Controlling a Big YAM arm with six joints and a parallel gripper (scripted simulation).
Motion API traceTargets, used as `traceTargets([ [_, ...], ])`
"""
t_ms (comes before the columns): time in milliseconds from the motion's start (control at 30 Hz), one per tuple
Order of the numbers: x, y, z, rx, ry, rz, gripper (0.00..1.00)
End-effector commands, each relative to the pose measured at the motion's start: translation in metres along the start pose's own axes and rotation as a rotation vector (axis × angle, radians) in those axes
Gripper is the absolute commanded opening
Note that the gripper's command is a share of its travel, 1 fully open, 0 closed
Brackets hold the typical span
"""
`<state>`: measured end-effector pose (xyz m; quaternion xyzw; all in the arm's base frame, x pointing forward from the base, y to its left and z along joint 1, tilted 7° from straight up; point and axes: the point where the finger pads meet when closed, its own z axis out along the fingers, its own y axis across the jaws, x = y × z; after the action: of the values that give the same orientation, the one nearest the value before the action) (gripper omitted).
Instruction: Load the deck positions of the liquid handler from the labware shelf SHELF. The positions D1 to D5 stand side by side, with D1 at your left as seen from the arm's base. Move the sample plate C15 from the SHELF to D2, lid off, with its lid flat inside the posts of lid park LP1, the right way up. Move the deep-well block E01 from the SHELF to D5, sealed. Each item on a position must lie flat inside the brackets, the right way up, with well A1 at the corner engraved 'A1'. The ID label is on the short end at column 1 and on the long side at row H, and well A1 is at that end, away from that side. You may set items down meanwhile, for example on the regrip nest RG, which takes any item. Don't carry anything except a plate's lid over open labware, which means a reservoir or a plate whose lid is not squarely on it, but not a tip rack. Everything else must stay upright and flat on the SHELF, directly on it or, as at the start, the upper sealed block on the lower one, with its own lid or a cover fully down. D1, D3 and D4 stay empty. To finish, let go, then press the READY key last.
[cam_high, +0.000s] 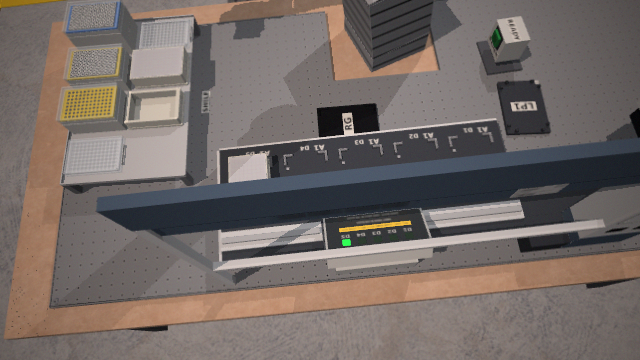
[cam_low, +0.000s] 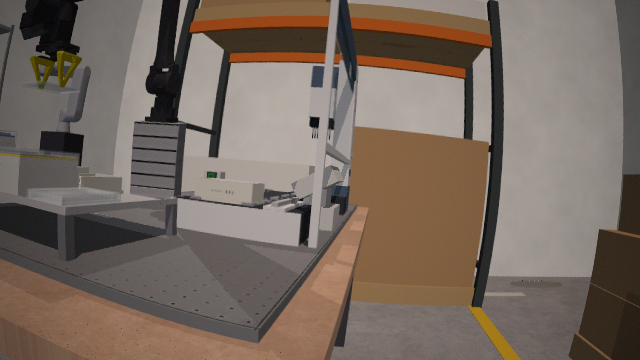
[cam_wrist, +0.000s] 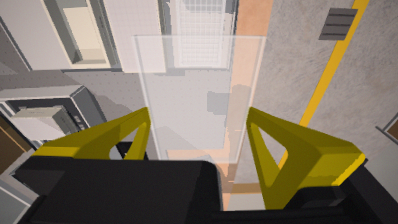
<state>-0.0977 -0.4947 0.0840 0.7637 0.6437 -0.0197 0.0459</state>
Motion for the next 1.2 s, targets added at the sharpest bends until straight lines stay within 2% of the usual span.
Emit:
traceTargets([
  [0,-0.008,-0.008,-0.029,0.002,-0.080,0.005,0.00],
  [467,0.062,-0.010,-0.023,0.003,-0.075,0.002,0.00],
  [533,0.062,-0.010,-0.023,0.003,-0.075,0.002,0.00],
  [800,0.102,-0.010,-0.020,0.003,-0.073,0.002,0.00],
  [867,0.105,-0.010,-0.020,0.002,-0.064,0.004,0.00],
  [900,0.082,-0.011,-0.038,0.006,-0.115,0.004,0.00],
  [933,0.081,-0.011,-0.038,0.006,-0.119,0.003,0.00],
  [967,0.081,-0.011,-0.037,0.006,-0.118,0.004,0.00],
  [1033,0.106,0.009,-0.019,0.001,-0.057,0.002,0.00],
  [1100,0.106,0.009,-0.019,0.001,-0.057,0.002,0.00],
  [1133,0.091,0.014,-0.031,0.001,-0.090,0.000,0.00],
  [1167,0.090,0.019,-0.031,0.001,-0.093,0.000,0.00],
])
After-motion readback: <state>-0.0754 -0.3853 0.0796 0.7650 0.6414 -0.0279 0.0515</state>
